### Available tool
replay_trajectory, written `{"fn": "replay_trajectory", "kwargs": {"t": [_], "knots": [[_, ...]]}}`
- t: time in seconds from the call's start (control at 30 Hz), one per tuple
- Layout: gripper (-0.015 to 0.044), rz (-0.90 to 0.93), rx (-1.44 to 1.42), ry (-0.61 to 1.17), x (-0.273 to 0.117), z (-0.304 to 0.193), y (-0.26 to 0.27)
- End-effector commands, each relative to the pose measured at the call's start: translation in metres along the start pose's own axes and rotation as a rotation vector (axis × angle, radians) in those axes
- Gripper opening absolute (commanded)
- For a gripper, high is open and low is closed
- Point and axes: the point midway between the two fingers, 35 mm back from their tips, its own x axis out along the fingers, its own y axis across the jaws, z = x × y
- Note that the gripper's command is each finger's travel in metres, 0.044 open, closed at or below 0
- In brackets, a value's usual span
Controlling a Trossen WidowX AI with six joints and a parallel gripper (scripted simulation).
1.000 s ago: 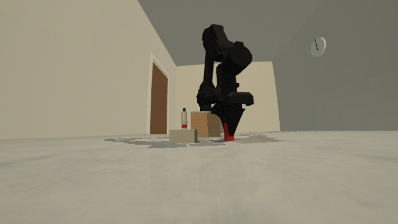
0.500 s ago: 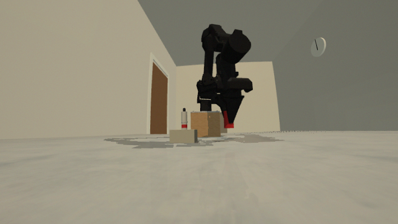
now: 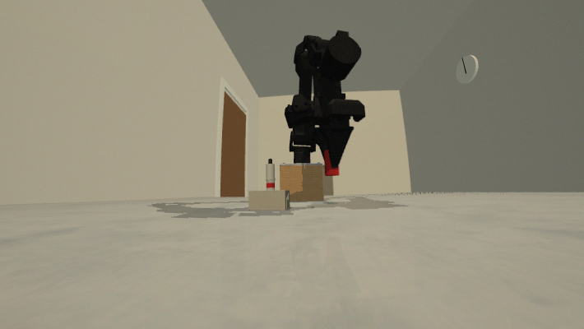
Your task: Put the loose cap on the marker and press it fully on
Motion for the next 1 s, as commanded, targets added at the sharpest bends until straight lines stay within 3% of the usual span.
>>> {"fn": "replay_trajectory", "kwargs": {"t": [0.0,0.97], "knots": [[0.0,0.011,0.0,-0.006,-0.009,0.014,0.004],[0.0,0.011,0.003,-0.015,-0.05,0.11,-0.004]]}}
